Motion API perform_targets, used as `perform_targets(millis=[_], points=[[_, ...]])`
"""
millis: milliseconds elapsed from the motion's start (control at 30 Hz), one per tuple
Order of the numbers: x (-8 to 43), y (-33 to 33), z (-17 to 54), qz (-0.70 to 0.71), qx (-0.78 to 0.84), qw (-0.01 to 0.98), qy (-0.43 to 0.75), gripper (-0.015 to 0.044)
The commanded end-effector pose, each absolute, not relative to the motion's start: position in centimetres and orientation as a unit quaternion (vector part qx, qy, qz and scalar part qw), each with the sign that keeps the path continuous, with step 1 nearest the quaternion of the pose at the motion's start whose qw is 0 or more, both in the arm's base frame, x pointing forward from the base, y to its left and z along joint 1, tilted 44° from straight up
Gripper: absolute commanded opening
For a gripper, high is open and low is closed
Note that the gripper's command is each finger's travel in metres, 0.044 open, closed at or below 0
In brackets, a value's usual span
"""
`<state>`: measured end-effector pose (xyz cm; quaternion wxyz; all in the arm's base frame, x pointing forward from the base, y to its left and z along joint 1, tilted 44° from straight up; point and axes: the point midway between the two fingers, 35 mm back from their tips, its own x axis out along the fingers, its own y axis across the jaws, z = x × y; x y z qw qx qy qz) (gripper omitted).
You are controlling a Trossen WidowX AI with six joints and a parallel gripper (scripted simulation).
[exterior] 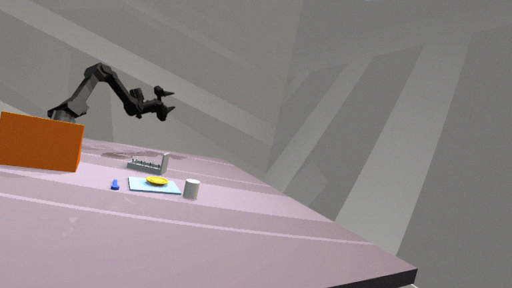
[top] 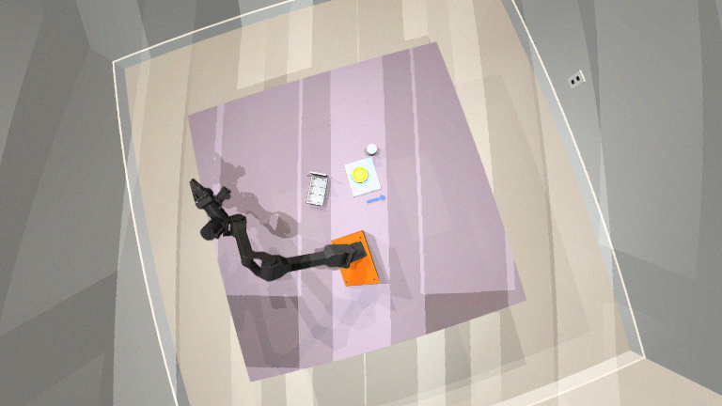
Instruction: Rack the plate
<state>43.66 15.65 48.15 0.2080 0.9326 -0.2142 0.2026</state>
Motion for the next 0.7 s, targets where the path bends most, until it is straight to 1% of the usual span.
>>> perform_targets(millis=[0,333,533,667], points=[[43.7,15.6,48.1,0.202,0.932,0.211,-0.214,0.0400],[47.2,14.2,45.5,0.145,0.899,0.355,-0.211,0.0400],[49.2,12.7,43.5,0.117,0.877,0.418,-0.205,0.0400],[49.8,12.1,42.8,0.104,0.869,0.438,-0.204,0.0400]])
